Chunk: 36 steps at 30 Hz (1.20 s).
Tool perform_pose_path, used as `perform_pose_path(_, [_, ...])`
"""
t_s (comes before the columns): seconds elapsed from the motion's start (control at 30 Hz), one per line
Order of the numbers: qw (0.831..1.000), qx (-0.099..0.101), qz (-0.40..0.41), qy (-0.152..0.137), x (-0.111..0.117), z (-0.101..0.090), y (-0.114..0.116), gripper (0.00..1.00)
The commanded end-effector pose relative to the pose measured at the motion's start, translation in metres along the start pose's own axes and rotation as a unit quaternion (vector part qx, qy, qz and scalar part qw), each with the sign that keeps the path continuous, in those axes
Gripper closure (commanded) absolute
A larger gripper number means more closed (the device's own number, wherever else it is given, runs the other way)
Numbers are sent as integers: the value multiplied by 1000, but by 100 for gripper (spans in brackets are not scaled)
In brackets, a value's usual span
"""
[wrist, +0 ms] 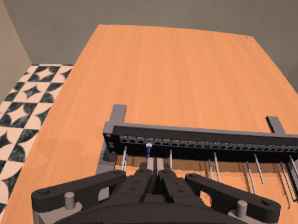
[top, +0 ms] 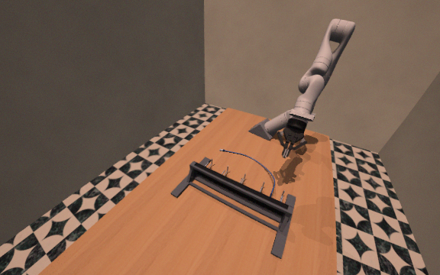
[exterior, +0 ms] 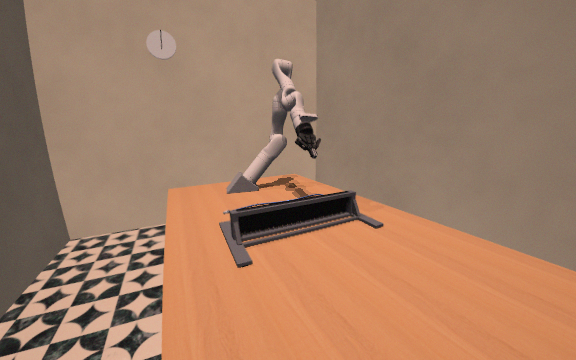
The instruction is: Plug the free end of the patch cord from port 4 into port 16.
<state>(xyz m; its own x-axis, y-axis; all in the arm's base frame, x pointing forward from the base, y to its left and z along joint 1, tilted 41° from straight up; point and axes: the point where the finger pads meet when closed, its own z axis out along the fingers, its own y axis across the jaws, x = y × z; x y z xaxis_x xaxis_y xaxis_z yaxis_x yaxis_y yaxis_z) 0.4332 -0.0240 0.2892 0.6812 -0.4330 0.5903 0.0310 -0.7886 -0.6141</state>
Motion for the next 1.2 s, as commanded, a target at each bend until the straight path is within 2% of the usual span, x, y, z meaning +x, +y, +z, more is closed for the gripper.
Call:
perform_pose_path(0.0, [1000,3,8,-1,-1,7,-2,100])
perform_pose_path(0.3, [1000,3,8,0,0,26,-2,100])
perform_pose_path(0.67, [1000,4,7,2,3,69,-4,100])
perform_pose_path(0.73, [1000,4,7,2,3,69,-4,100])
perform_pose_path(1.17, [1000,6,6,3,4,121,-7,100])
